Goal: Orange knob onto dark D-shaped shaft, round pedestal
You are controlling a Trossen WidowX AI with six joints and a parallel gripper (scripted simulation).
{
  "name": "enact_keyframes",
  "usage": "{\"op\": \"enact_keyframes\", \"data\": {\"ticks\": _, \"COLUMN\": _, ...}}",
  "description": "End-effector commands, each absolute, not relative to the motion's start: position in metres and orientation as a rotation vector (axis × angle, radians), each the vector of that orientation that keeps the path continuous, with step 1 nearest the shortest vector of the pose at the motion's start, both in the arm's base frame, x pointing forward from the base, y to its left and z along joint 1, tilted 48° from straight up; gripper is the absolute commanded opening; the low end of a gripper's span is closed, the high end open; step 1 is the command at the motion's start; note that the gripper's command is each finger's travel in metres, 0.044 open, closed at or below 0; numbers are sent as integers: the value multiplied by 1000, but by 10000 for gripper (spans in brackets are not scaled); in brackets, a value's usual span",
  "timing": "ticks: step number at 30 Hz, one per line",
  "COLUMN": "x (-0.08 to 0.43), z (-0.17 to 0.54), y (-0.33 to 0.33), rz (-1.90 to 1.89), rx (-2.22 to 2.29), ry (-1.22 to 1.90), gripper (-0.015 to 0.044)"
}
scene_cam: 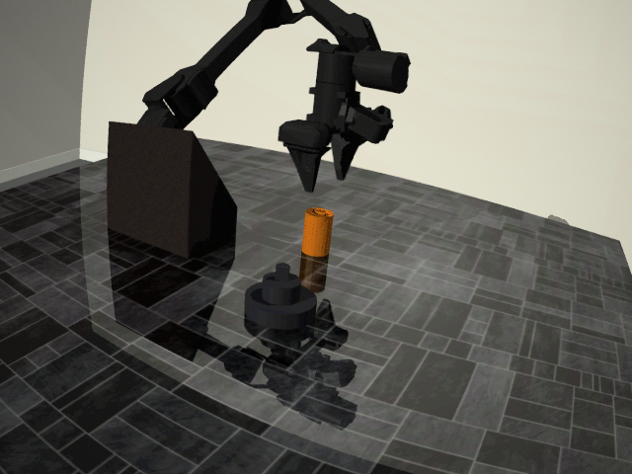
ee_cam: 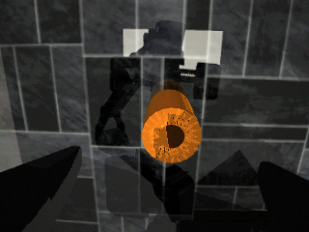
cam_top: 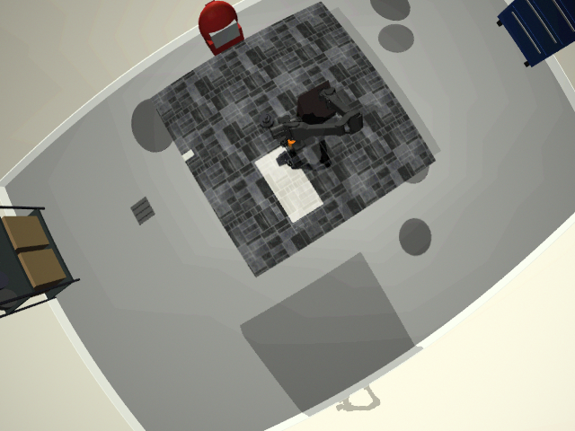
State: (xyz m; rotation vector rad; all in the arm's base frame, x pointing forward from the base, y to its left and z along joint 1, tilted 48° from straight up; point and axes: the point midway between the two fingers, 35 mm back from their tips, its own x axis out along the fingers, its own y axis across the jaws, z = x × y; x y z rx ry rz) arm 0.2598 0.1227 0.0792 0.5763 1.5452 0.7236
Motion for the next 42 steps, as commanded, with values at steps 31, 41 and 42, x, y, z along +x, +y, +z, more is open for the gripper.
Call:
{"op": "enact_keyframes", "data": {"ticks": 31, "x": 252, "z": 34, "y": 167, "rz": 721, "rx": 583, "ry": 1554, "gripper": 440}}
{"op": "enact_keyframes", "data": {"ticks": 41, "x": 249, "z": 24, "y": 179, "rz": 722, "rx": 585, "ry": 1554, "gripper": 440}}
{"op": "enact_keyframes", "data": {"ticks": 42, "x": 249, "z": 23, "y": 180, "rz": 723, "rx": 586, "ry": 1554, "gripper": 440}}
